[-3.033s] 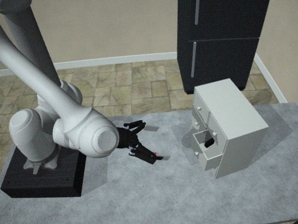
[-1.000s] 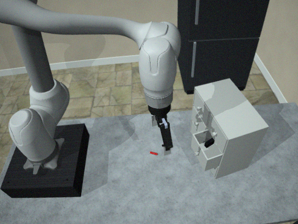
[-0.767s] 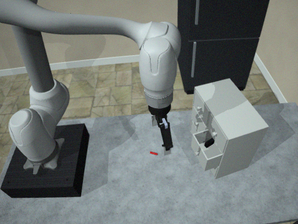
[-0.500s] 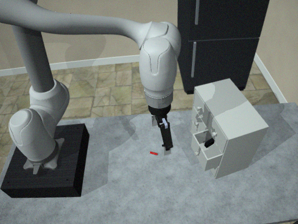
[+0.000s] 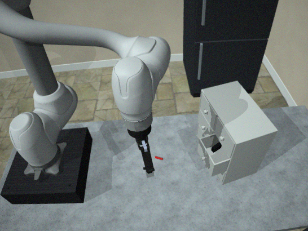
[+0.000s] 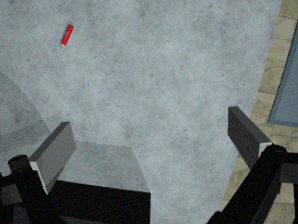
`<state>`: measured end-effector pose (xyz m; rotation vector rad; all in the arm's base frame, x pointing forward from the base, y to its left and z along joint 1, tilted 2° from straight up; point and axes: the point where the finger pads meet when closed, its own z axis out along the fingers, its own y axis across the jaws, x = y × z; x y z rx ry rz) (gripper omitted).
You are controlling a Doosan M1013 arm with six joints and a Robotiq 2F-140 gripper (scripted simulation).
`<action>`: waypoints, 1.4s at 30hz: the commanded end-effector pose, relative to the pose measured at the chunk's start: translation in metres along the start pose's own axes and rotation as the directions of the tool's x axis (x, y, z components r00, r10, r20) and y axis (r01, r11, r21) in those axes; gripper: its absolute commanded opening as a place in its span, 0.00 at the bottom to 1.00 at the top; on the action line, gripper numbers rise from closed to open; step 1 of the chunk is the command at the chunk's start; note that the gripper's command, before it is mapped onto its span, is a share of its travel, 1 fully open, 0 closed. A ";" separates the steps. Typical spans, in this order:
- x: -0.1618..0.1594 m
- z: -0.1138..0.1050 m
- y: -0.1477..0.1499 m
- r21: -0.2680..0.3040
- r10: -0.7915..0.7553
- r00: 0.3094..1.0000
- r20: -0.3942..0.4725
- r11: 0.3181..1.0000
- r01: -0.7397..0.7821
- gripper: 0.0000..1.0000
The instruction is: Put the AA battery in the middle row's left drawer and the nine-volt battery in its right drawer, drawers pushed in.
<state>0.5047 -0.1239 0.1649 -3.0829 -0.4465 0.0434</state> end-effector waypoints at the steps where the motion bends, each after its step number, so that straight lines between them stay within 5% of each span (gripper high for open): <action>1: 0.000 0.000 0.000 0.000 0.000 1.000 -0.003 1.000 0.000 1.00; 14: 0.008 0.008 0.000 0.000 0.000 0.995 -0.099 1.000 0.000 1.00; 29: 0.039 0.038 0.000 0.001 0.000 0.894 -0.448 1.000 0.001 1.00; 42: 0.056 0.055 0.000 0.001 0.000 0.780 -0.625 1.000 0.001 1.00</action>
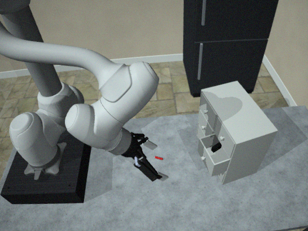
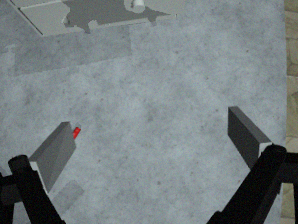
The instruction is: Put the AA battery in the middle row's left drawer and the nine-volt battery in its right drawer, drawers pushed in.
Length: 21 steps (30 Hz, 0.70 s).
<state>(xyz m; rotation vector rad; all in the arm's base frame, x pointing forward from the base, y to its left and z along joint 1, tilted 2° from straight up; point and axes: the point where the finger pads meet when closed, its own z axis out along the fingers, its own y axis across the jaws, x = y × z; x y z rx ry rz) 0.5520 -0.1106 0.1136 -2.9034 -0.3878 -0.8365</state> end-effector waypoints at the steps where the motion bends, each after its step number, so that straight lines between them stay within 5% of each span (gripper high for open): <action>1: 0.002 0.009 -0.002 0.017 -0.006 0.994 -0.105 1.000 0.008 1.00; 21: 0.010 0.046 -0.003 0.018 -0.001 0.911 -0.412 1.000 0.008 1.00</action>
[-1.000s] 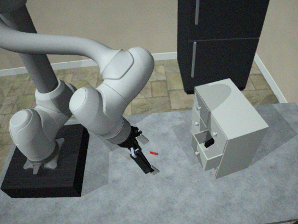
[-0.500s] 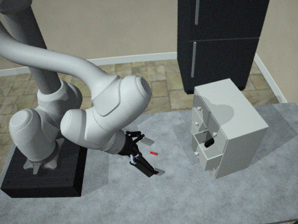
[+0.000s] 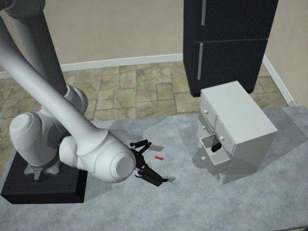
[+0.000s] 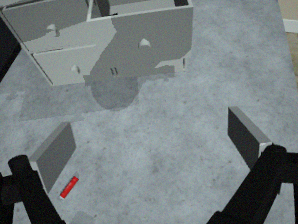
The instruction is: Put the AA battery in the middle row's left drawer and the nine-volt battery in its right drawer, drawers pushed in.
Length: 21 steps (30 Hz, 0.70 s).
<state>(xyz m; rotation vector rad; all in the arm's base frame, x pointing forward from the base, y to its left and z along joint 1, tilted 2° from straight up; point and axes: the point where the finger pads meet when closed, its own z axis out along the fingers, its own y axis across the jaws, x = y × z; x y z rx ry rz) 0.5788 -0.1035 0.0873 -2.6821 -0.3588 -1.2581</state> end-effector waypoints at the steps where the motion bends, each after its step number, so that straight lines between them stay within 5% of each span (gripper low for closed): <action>1: -0.002 0.009 -0.004 -0.003 -0.009 0.994 -0.105 1.000 0.009 1.00; 12: -0.004 0.027 -0.003 -0.004 -0.010 0.966 -0.259 1.000 0.009 1.00; 21: -0.005 0.032 -0.003 -0.004 -0.010 0.953 -0.301 1.000 0.009 1.00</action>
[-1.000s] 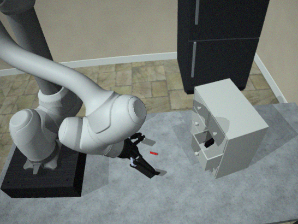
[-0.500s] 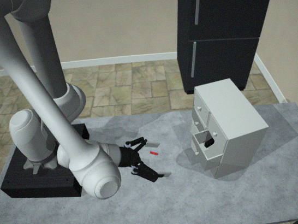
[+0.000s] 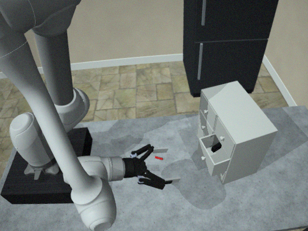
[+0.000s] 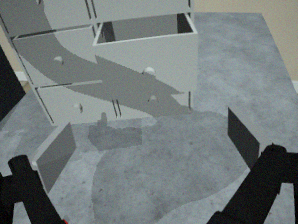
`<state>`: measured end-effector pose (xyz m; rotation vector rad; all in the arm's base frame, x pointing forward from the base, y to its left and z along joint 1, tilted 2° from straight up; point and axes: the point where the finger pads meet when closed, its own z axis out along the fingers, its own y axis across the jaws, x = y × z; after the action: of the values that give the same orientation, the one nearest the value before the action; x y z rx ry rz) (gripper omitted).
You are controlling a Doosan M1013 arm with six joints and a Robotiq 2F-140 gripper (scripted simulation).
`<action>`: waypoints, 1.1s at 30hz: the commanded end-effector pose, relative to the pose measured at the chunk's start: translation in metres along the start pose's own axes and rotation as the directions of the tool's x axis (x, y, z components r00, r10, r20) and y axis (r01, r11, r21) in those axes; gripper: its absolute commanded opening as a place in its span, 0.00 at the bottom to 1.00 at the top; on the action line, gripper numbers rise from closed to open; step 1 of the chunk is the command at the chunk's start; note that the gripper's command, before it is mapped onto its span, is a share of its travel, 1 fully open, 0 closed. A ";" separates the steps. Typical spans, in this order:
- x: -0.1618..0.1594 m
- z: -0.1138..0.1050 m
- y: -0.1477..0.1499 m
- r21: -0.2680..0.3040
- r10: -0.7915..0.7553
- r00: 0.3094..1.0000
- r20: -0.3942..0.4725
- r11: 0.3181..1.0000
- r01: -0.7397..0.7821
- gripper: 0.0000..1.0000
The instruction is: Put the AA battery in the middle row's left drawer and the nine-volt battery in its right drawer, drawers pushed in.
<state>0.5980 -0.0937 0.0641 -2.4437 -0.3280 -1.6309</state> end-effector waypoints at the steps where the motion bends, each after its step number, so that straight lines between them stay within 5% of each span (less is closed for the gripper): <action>1: 0.000 0.001 0.000 0.000 0.000 1.000 -0.011 1.000 0.000 1.00; 8: -0.001 0.002 0.000 -0.001 -0.001 1.000 -0.017 1.000 0.000 1.00; 9: -0.001 0.002 0.000 -0.001 -0.001 1.000 -0.017 1.000 0.000 0.00; 33: -0.001 0.002 0.000 -0.001 -0.001 1.000 -0.017 1.000 0.000 0.00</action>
<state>0.5993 -0.0933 0.0628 -2.4293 -0.3256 -1.6508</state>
